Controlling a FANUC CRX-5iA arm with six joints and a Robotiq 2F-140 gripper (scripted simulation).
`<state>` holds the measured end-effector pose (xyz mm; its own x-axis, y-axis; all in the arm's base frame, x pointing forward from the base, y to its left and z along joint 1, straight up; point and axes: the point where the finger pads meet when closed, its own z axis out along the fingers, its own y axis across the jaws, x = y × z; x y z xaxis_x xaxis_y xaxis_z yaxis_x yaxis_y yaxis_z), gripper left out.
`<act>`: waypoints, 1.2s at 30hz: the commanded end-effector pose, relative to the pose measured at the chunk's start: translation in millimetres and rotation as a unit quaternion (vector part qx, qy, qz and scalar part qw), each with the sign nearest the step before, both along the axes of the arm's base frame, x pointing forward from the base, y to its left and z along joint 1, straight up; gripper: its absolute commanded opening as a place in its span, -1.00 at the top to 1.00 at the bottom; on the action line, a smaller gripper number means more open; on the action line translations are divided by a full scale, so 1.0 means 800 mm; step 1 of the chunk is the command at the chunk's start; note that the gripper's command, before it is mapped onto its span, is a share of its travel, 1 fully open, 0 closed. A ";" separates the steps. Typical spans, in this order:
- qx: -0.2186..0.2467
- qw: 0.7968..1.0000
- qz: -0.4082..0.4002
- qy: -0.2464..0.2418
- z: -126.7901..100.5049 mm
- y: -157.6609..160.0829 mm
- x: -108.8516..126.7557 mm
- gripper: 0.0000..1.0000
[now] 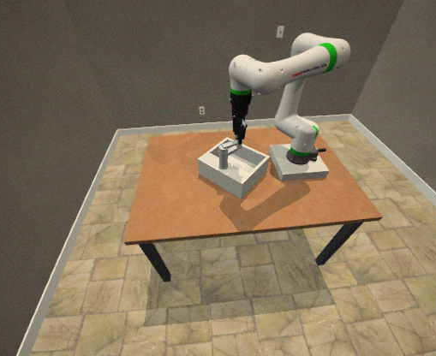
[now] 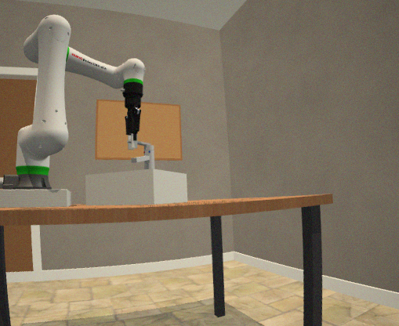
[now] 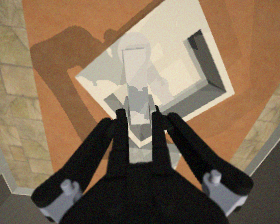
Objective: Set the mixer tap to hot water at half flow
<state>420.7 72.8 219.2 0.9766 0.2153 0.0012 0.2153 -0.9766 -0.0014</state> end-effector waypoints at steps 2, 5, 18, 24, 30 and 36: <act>0.000 1.000 0.000 0.000 0.000 0.000 0.000 1.00; 0.000 1.000 -0.002 0.000 0.000 0.000 0.000 1.00; 0.000 0.993 -0.121 0.000 0.000 0.025 -0.002 1.00; 0.000 0.992 -0.123 0.000 0.000 0.025 -0.002 1.00; 0.000 0.992 -0.123 0.000 0.000 0.025 -0.002 1.00; 0.000 0.992 -0.123 0.000 0.000 0.025 -0.002 1.00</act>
